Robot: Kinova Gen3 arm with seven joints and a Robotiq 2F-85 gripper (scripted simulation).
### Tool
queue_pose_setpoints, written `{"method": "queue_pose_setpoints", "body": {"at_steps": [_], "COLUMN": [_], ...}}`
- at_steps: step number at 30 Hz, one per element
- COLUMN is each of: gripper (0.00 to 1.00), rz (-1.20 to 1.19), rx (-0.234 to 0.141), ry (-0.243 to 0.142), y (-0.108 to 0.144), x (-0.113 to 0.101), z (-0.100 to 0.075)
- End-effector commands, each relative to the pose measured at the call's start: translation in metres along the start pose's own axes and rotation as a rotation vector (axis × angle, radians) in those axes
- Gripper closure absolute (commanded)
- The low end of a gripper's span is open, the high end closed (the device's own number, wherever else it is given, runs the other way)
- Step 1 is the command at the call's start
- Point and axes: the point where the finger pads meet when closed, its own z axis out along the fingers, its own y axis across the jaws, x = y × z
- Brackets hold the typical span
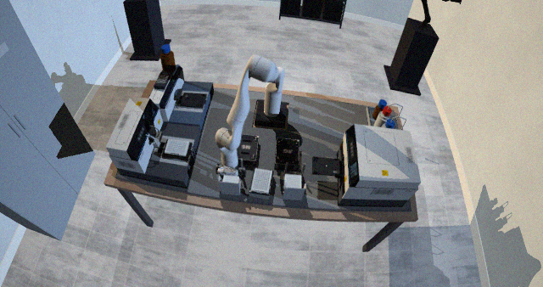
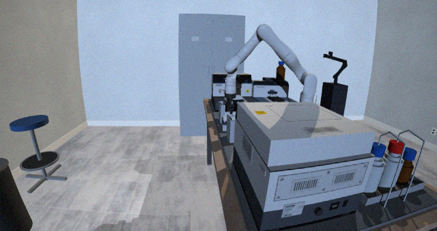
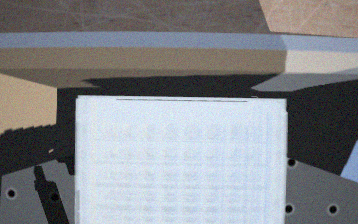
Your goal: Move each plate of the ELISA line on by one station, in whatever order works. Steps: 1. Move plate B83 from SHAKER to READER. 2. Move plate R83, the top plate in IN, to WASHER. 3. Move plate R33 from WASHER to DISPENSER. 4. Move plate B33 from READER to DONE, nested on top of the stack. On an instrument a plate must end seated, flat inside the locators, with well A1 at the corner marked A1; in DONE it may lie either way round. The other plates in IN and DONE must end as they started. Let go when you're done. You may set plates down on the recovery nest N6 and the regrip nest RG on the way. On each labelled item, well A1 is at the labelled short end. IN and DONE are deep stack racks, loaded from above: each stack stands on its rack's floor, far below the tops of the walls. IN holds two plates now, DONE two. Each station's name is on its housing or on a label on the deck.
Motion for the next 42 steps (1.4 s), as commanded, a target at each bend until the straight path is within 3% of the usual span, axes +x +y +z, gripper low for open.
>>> {"method": "queue_pose_setpoints", "body": {"at_steps": [1, 42], "gripper": [0.06, 0.00], "rz": [0.000, 0.000], "rx": [-0.001, -0.001], "ry": [0.002, 0.002], "y": [0.0002, 0.0002], "x": [0.0006, 0.0006], "z": [0.0001, 0.0011]}}
